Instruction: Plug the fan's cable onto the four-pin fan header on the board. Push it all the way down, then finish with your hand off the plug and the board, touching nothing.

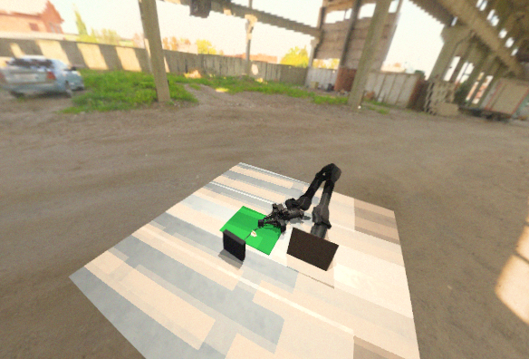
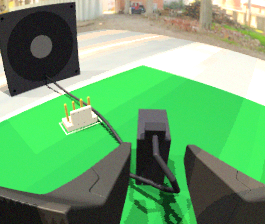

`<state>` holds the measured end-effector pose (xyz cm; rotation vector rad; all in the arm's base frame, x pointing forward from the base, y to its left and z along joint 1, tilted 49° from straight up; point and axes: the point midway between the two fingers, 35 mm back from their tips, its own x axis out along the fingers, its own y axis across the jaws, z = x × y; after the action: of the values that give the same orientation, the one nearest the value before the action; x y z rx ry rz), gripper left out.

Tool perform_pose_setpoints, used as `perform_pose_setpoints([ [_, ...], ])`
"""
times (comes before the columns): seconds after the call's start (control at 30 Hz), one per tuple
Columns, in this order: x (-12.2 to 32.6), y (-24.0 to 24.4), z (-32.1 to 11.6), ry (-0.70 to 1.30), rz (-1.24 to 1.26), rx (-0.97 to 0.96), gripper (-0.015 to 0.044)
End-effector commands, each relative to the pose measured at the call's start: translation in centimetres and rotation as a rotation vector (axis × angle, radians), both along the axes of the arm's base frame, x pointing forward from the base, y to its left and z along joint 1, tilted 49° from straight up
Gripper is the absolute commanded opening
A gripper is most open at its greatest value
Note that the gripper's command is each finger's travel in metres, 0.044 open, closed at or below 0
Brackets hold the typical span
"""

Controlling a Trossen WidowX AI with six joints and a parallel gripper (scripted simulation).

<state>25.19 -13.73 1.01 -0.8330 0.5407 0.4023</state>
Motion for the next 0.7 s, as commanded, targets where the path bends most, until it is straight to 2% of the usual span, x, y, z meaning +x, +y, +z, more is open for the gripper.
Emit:
perform_pose_setpoints([
  [0.0,-0.6,0.0,1.1,-0.005,0.006,-0.003,0.0140],
  [0.67,-4.6,1.2,5.8,-0.006,0.006,-0.005,0.0140],
])
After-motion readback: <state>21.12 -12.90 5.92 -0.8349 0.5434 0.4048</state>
